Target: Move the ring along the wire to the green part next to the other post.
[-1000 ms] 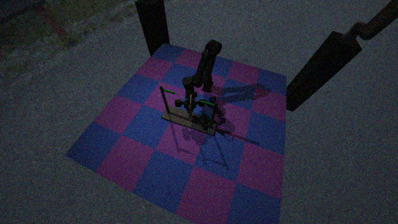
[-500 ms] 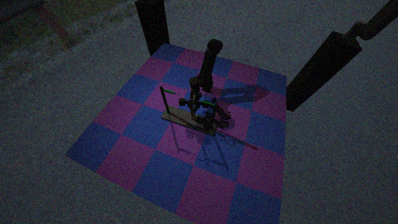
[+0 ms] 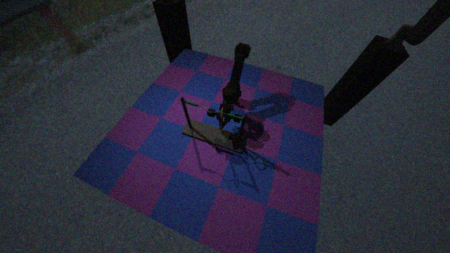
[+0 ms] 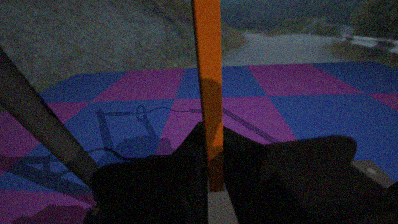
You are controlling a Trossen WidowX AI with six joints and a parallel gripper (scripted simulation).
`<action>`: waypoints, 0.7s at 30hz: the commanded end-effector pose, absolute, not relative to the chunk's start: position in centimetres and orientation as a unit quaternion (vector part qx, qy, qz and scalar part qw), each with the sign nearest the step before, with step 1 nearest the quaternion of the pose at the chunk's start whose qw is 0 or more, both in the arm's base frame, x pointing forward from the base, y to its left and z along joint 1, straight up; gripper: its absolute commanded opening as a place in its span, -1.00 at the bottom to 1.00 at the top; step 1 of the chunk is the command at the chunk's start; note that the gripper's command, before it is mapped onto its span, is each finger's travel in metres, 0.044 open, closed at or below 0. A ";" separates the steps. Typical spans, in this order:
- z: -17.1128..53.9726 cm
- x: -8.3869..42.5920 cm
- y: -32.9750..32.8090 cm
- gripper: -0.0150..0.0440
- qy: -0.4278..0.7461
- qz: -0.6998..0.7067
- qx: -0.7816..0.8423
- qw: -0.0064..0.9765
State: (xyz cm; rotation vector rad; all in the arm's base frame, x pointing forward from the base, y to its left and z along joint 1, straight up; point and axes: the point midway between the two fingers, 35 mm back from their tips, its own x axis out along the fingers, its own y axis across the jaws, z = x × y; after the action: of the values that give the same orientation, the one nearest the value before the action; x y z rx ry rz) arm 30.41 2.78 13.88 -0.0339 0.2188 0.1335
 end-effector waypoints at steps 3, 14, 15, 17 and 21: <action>14.0 30.2 3.6 -1.00 0.110 0.040 -0.007 0.993; 14.0 30.1 5.0 -1.00 0.109 0.018 -0.001 0.994; 14.0 30.1 5.1 -1.00 0.109 0.017 0.000 0.994; 14.0 30.1 5.3 -1.00 0.108 0.016 0.000 0.994; 14.0 30.1 5.7 -1.00 0.108 0.014 0.001 0.994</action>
State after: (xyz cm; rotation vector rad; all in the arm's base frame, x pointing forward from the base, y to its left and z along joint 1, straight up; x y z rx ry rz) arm 30.04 5.28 13.84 -0.0062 0.2204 0.0325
